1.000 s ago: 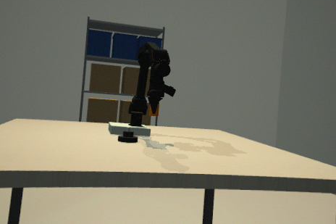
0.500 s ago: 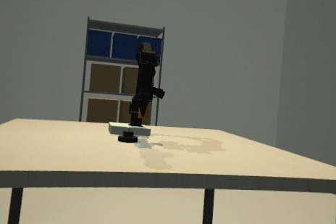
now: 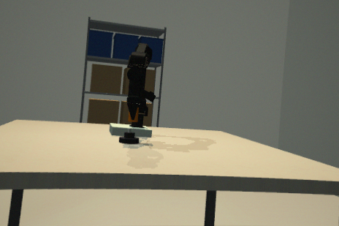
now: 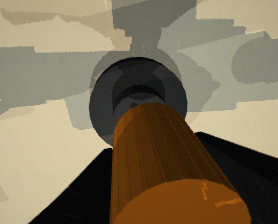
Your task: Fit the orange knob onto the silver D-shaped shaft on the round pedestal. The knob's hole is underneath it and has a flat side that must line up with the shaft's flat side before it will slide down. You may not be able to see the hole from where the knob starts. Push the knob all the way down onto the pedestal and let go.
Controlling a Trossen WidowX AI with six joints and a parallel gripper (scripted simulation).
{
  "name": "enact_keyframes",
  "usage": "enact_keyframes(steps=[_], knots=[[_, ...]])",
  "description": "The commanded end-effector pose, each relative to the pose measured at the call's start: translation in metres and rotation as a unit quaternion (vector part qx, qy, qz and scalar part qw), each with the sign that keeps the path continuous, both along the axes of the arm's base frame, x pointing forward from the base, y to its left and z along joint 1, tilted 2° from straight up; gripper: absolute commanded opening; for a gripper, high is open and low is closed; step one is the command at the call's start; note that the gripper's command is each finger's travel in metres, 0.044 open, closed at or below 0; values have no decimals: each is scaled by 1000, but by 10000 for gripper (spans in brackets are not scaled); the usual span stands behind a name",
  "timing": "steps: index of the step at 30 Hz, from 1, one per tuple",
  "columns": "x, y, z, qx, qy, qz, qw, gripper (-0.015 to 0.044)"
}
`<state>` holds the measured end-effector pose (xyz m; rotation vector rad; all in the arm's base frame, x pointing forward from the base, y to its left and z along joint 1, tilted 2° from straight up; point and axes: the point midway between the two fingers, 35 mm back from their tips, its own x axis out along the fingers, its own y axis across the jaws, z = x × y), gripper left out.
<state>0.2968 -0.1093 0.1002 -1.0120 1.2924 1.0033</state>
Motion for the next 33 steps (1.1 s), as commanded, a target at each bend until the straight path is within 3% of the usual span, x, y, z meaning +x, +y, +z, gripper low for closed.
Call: enact_keyframes(steps=[1,18,33], knots=[[-4,-9,-4,0,0,2,1000,0],[-4,-12,-4,5,3,-201,980,0],[-2,-7,-4,11,5,-394,919,0]])
